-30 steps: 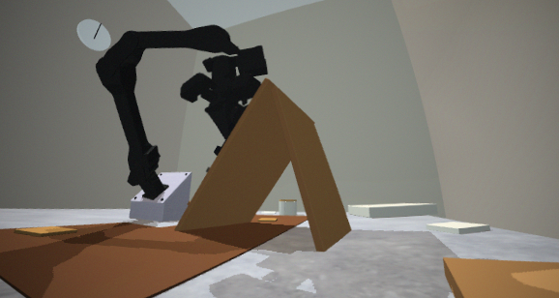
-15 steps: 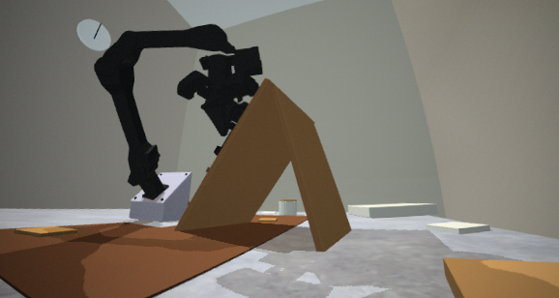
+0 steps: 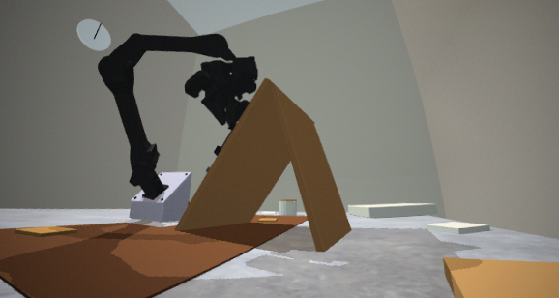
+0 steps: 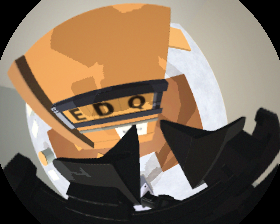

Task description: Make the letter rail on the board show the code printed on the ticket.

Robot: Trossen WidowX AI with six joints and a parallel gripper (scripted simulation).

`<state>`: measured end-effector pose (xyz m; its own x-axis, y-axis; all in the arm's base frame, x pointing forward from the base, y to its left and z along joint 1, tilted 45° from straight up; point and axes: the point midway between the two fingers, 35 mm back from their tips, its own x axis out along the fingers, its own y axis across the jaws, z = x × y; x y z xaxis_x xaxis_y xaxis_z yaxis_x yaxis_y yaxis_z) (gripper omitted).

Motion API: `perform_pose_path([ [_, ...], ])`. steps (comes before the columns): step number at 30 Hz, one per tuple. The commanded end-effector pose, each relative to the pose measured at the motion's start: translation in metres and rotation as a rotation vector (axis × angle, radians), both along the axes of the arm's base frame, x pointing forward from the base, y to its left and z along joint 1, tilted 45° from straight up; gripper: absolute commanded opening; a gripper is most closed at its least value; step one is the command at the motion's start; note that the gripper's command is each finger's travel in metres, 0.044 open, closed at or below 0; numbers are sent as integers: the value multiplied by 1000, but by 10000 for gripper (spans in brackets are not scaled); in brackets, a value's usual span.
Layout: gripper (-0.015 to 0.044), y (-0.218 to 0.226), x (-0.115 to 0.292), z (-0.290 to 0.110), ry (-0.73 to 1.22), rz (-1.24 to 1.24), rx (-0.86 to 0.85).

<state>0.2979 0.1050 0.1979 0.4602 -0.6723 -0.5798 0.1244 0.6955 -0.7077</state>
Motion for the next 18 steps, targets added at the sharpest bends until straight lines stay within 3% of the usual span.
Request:
perform_pose_path([
  [1, 236, 41, -26, -7, -110, 125, -44],
  [9, 440, 105, -86, -13, -367, 398, -25],
  [18, 440, 107, -87, -13, -373, 405, -23],
])
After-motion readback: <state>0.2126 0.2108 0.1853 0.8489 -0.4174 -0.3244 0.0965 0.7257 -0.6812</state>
